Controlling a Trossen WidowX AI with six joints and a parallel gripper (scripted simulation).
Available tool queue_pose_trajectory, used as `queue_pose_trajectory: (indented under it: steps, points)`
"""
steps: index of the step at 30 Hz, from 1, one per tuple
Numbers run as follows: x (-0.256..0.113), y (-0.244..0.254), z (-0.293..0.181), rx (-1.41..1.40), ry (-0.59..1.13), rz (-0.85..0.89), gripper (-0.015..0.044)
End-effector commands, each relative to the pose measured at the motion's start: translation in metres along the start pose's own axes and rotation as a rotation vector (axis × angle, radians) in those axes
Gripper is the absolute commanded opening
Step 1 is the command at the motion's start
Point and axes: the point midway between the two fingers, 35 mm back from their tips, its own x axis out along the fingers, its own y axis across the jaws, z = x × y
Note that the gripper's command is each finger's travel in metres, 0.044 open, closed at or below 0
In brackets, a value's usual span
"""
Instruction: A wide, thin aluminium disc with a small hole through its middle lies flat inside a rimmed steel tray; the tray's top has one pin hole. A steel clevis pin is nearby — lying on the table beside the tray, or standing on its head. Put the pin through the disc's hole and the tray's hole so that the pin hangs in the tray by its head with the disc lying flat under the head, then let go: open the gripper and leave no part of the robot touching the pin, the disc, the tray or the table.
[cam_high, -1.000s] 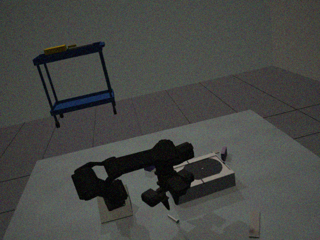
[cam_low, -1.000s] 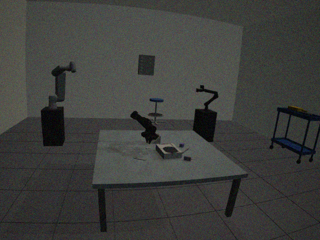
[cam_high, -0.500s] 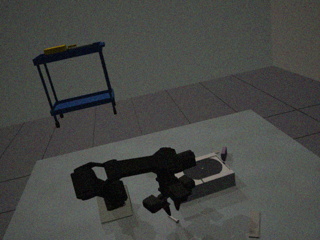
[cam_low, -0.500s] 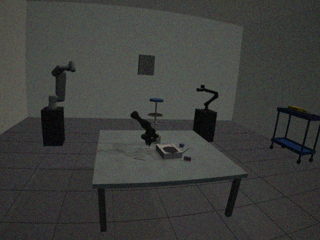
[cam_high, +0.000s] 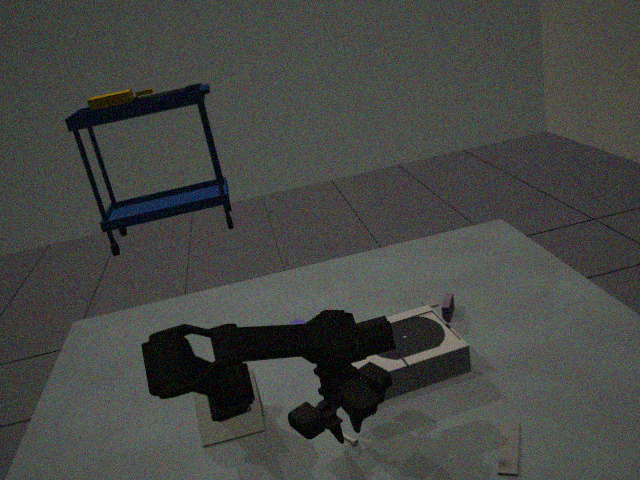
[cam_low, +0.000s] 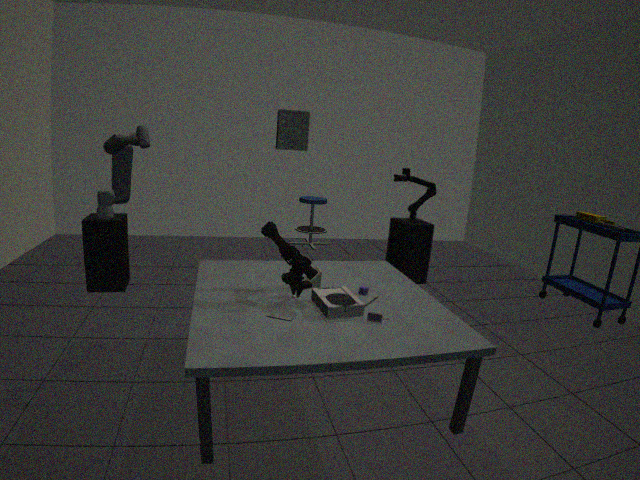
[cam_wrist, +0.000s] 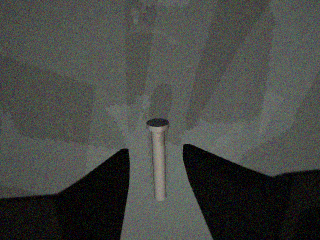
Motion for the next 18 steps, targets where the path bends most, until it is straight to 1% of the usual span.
queue_pose_trajectory:
  steps: [1,15,18]
  points:
    - [0.0077,-0.0015,-0.0006,-0.004,-0.002,-0.005,0.0160]
    - [0.0101,-0.0017,-0.0007,-0.004,-0.002,-0.005,0.0160]
    - [0.0101,-0.0017,-0.0007,-0.004,-0.002,-0.005,0.0081]
